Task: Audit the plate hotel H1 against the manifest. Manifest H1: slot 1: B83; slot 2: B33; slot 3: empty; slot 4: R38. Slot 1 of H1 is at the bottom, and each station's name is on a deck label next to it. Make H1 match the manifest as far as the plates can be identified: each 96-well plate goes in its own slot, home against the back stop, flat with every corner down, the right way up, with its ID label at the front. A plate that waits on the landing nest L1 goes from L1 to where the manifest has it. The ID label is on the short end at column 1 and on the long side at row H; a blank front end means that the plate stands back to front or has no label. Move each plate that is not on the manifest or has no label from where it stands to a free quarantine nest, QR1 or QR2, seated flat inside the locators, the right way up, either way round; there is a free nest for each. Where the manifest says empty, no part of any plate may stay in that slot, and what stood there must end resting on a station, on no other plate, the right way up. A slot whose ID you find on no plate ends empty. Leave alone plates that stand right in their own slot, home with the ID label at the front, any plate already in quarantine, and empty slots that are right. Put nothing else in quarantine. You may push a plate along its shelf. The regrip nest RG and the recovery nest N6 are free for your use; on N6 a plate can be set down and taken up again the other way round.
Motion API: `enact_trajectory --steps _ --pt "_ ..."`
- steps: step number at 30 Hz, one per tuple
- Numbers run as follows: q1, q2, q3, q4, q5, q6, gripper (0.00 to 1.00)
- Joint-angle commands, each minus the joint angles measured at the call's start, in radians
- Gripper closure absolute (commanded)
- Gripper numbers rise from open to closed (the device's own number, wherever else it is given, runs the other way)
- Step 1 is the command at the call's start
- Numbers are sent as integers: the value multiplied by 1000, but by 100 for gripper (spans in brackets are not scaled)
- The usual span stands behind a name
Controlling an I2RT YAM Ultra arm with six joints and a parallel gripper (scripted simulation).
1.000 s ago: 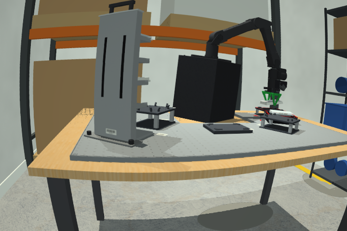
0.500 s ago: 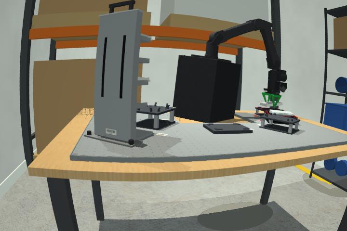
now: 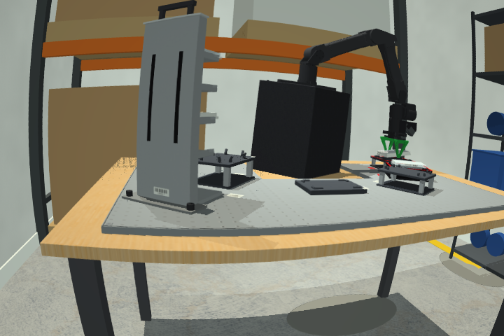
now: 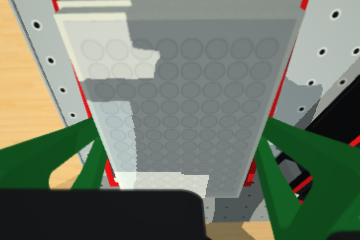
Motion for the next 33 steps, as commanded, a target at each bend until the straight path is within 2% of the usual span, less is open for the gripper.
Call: enact_trajectory --steps 1,12,15,17,18,32,33 --pt "-5 7 33 18 -2 -4 14" --pt "-11 10 43 25 -2 -6 14" --pt "-10 35 46 31 -2 -6 14" --pt "-7 13 47 27 -2 -6 14" --pt "-2 20 28 18 -1 -3 0" --pt "-2 20 29 18 -1 -3 0" --pt "-4 -8 45 0 -2 -4 0"
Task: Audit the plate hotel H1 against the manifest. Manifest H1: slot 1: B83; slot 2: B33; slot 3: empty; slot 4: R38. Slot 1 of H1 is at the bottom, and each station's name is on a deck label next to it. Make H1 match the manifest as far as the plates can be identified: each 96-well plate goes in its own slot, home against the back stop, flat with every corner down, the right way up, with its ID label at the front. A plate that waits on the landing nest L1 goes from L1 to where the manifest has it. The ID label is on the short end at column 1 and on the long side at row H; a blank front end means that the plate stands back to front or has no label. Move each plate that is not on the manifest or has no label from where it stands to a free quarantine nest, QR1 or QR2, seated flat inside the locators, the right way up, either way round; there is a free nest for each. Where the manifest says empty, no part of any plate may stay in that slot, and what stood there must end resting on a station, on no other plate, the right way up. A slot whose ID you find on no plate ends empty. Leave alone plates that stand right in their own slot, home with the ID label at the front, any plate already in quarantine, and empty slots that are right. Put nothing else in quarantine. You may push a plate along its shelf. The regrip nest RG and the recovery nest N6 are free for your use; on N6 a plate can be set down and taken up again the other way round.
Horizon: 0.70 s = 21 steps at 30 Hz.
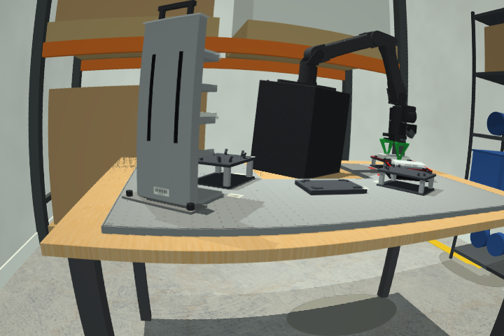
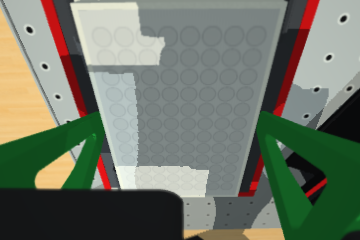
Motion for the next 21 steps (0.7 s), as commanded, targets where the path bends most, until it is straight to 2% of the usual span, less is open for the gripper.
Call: enact_trajectory --steps 1,2,7,8,10,21 --pt "1 -49 2 -22 -2 0 0" --pt "3 -57 -22 -27 -2 1 0" --pt "11 -88 -36 -44 -2 6 0" --pt "14 -101 2 -52 -1 6 0" --pt "15 -121 -48 -65 -1 9 0" --pt "22 -228 -74 -143 0 16 0"
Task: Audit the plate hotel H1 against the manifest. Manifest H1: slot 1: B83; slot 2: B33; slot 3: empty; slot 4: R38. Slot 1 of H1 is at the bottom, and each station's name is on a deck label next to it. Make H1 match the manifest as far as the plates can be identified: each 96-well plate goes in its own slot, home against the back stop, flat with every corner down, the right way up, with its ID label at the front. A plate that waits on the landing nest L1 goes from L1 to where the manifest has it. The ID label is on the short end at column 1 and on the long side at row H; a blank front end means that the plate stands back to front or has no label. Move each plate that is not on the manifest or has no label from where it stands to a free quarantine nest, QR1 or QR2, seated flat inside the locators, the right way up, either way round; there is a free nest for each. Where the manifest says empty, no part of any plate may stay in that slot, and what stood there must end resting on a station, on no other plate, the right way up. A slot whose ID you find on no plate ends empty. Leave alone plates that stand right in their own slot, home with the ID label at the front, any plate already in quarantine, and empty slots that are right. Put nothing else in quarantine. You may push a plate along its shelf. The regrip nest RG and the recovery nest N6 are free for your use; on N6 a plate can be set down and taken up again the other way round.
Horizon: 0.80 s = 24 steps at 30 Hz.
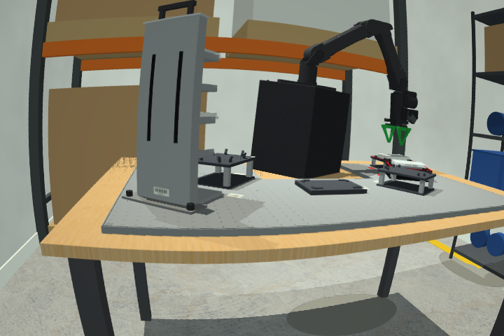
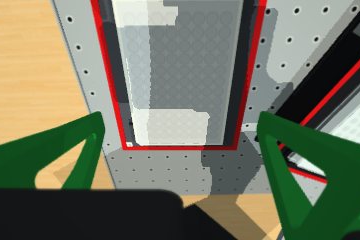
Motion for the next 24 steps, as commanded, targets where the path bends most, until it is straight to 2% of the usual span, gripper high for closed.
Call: enact_trajectory --steps 1,7,8,15,24 --pt "14 -55 -11 -38 0 7 0" --pt "18 -89 -36 -57 1 10 0" --pt "19 -97 -11 -63 1 11 0" --pt "22 -147 -26 -111 1 14 0" --pt "26 -194 -4 -161 2 18 0"
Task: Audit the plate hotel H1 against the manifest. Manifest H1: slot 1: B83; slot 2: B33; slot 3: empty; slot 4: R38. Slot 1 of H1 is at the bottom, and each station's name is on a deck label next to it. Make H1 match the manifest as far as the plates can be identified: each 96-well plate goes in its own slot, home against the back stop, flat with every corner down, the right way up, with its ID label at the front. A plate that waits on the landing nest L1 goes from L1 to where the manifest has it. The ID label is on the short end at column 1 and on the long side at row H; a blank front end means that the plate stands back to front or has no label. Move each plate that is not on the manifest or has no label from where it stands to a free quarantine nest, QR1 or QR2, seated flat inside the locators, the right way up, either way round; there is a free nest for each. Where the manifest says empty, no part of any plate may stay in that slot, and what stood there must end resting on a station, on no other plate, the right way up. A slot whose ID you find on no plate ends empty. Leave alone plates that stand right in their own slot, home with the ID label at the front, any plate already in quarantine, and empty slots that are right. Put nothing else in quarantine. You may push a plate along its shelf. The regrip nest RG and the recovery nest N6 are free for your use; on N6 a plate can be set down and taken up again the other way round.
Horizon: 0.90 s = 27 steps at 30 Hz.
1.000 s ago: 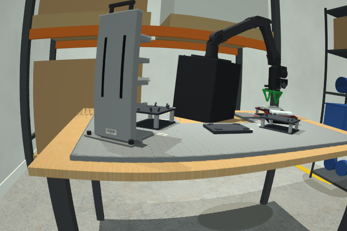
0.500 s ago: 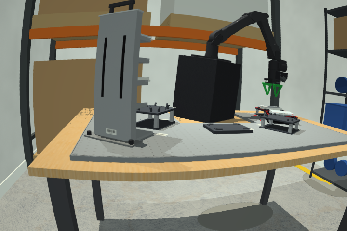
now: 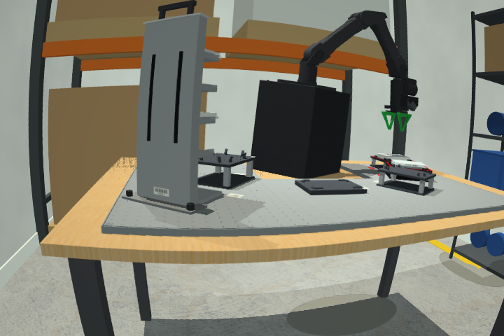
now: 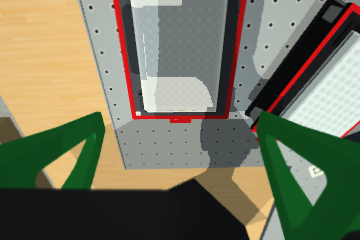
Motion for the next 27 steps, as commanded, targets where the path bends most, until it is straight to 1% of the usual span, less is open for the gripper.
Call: enact_trajectory --steps 1,11,13,27 --pt "15 -50 23 -37 2 6 0" --pt "20 -112 41 -113 2 12 0" --pt "20 -112 41 -113 2 12 0" --pt "27 -189 79 -228 3 19 0"
